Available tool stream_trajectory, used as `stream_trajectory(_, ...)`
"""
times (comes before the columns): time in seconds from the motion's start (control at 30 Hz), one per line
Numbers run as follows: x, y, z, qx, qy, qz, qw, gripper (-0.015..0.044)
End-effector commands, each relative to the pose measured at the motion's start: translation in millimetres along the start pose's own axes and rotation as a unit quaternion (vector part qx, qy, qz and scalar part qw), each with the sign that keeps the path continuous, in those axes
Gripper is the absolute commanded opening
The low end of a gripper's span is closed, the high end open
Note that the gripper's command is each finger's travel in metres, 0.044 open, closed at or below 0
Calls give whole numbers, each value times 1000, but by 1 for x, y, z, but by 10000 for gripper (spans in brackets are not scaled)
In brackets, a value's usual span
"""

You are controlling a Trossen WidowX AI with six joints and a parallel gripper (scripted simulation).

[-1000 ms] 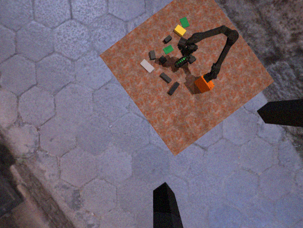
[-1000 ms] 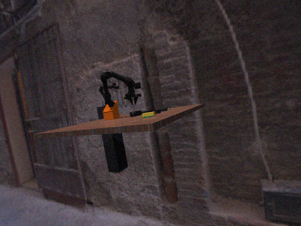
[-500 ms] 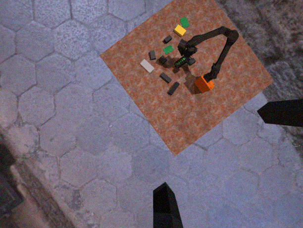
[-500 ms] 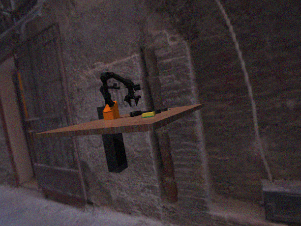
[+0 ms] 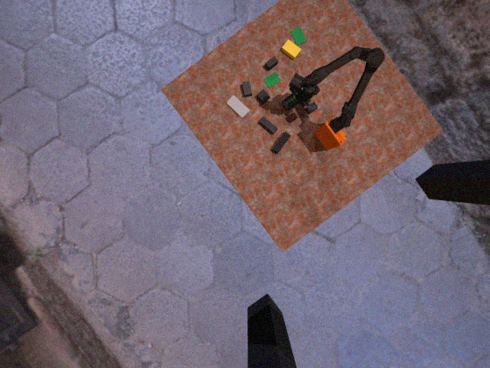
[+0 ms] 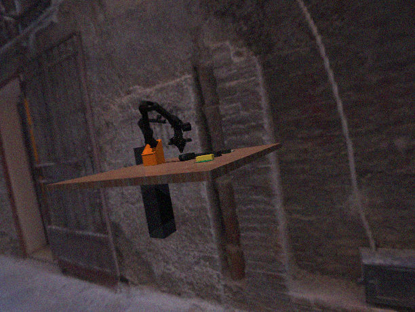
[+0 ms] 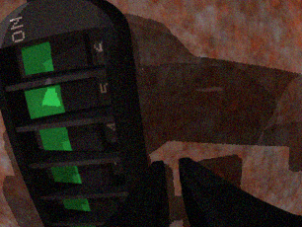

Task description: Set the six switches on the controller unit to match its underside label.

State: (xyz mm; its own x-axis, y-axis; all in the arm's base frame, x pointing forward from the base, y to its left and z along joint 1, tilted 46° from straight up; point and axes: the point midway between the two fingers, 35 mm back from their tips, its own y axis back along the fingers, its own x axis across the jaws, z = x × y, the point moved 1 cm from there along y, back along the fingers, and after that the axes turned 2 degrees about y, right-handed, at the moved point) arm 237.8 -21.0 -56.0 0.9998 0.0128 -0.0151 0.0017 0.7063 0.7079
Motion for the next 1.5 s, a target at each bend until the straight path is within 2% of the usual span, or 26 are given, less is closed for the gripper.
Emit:
stream_trajectory(0.0, -1, -1, 1, -3, 2, 2, 1000, 0)
stream_trajectory(0.63, -1, -1, 0, 0, 0, 0, 1000, 0)
stream_trajectory(0.7, 0, 7, -1, 1, 1, 0, 1000, 53)
stream_trajectory(0.83, -1, 47, -1, 1, 1, -1, 1000, 157)
stream_trajectory(1.1, -1, 49, -1, 1, 0, 0, 1000, 368)
stream_trajectory(1.47, -1, 49, -1, 1, 0, 0, 1000, 79)
